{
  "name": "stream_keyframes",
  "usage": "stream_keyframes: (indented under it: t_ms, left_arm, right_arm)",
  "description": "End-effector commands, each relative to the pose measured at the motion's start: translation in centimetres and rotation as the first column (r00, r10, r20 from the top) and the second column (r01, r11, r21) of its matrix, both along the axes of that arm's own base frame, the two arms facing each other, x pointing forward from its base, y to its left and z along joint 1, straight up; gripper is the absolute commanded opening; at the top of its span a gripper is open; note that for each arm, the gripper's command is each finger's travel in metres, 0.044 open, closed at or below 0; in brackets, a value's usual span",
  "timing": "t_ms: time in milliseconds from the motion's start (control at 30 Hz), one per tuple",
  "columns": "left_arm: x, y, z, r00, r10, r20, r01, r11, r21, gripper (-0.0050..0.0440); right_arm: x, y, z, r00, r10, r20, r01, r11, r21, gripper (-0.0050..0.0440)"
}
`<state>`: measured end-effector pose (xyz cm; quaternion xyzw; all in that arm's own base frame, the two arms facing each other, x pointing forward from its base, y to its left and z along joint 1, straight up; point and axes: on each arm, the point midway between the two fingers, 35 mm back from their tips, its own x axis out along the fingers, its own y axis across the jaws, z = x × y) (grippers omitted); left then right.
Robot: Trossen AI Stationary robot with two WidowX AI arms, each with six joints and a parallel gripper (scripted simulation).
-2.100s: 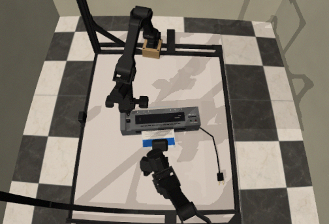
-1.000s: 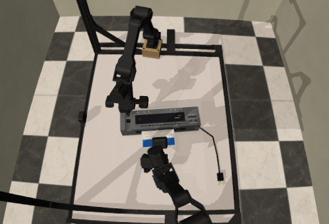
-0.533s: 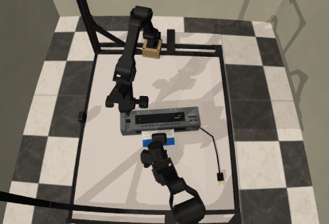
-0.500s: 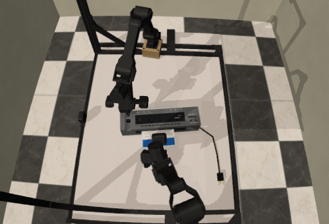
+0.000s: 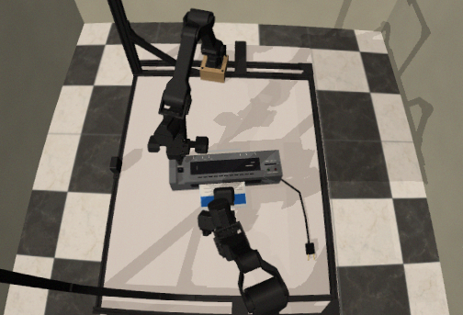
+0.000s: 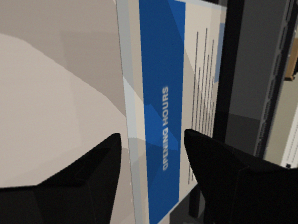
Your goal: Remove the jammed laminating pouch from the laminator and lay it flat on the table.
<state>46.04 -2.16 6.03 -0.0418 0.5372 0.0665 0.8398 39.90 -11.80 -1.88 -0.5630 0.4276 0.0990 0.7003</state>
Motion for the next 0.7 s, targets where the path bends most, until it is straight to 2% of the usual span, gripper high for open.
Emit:
stream_keyframes:
  t_ms: [0,33,433,467,500,667]
  left_arm:
    - [1.25,0.03,-2.17,1.0,0.001,0.029,-0.001,1.0,-0.003,-0.005]
    - [1.59,0.03,-2.95,0.999,0.001,0.034,-0.001,1.0,-0.003,-0.005]
    - [1.59,0.03,-2.95,0.999,0.001,0.034,-0.001,1.0,-0.003,-0.005]
    - [1.69,-0.04,-2.2,0.999,0.001,0.048,-0.001,1.0,-0.004,-0.005]
    - [1.58,0.04,-2.93,0.999,0.001,0.035,-0.001,1.0,-0.003,-0.005]
    - [1.58,0.04,-2.93,0.999,0.001,0.035,-0.001,1.0,-0.003,-0.005]
  right_arm:
    - [0.53,-0.11,1.03,1.0,0.0,0.028,0.0,1.0,-0.006,-0.005]
    - [0.53,-0.11,1.03,1.0,0.0,0.028,0.0,1.0,-0.006,-0.005]
    - [0.53,-0.11,1.03,1.0,0.0,0.028,0.0,1.0,-0.006,-0.005]
    - [0.36,-0.01,0.88,1.0,0.001,0.022,-0.001,1.0,-0.006,-0.005]
    - [0.36,-0.01,0.88,1.0,0.001,0.022,-0.001,1.0,-0.006,-0.005]
    - [0.36,-0.01,0.88,1.0,0.001,0.022,-0.001,1.0,-0.006,-0.005]
